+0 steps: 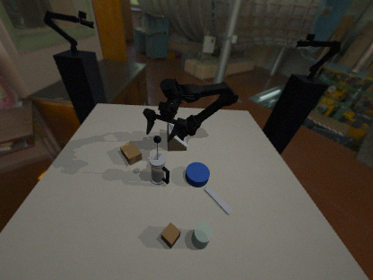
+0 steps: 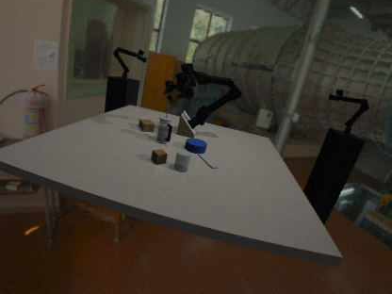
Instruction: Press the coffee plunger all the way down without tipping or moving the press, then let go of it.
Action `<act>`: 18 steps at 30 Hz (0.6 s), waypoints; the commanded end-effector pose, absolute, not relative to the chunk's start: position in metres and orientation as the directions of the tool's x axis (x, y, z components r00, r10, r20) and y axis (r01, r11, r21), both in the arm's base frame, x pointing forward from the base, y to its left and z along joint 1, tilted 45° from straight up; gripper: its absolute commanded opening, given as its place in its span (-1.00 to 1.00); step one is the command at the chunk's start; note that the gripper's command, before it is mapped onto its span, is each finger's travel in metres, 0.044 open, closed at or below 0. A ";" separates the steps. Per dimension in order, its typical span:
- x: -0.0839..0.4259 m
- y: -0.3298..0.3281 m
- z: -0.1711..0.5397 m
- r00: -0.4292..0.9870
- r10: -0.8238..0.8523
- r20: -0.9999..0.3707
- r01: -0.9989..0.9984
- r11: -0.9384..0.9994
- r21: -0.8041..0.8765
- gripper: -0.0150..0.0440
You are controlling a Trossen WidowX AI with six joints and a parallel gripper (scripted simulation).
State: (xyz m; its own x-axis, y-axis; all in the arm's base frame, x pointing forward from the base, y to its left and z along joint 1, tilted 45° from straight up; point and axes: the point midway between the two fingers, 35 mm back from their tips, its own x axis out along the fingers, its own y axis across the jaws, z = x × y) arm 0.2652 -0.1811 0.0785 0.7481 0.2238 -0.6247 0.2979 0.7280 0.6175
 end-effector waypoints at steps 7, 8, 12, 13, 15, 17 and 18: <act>0.270 -0.177 0.072 0.745 0.225 -0.628 0.303 0.724 0.619 0.64; 0.270 -0.177 0.072 0.745 0.225 -0.628 0.303 0.724 0.619 0.56; 0.270 -0.177 0.072 0.745 0.225 -0.628 0.303 0.724 0.619 0.20; 0.270 -0.177 0.072 0.745 0.225 -0.628 0.303 0.724 0.619 0.11; 0.270 -0.177 0.072 0.745 0.225 -0.628 0.303 0.724 0.619 -0.07; 0.270 -0.177 0.072 0.745 0.225 -0.628 0.303 0.724 0.619 -0.09; 0.270 -0.177 0.072 0.745 0.225 -0.628 0.303 0.724 0.619 -0.09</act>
